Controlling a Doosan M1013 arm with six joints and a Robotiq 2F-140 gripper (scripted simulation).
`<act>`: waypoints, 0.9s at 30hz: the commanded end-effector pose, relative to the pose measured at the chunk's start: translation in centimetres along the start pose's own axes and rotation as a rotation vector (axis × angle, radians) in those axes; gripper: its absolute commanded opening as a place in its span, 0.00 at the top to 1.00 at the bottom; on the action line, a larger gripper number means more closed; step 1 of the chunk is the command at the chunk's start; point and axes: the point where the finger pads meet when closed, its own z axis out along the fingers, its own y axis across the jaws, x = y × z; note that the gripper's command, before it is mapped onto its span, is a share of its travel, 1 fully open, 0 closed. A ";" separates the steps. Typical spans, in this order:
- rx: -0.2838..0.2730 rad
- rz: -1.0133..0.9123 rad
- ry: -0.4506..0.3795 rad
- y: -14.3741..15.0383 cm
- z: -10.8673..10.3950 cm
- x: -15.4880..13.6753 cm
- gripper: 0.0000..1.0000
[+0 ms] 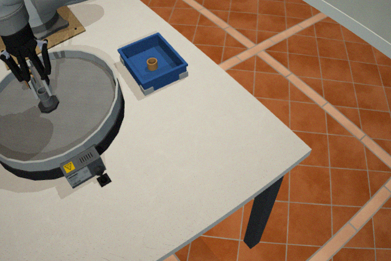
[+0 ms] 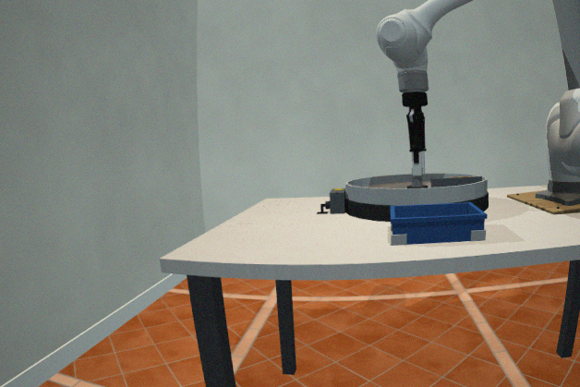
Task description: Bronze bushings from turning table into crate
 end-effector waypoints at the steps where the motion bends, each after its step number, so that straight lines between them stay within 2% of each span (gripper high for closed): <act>1: 0.000 0.000 0.000 0.0 0.0 0.0 1.00; 2: 0.000 0.000 0.000 0.0 0.0 0.0 0.76; 27: 0.000 0.000 0.000 0.0 0.0 0.0 0.76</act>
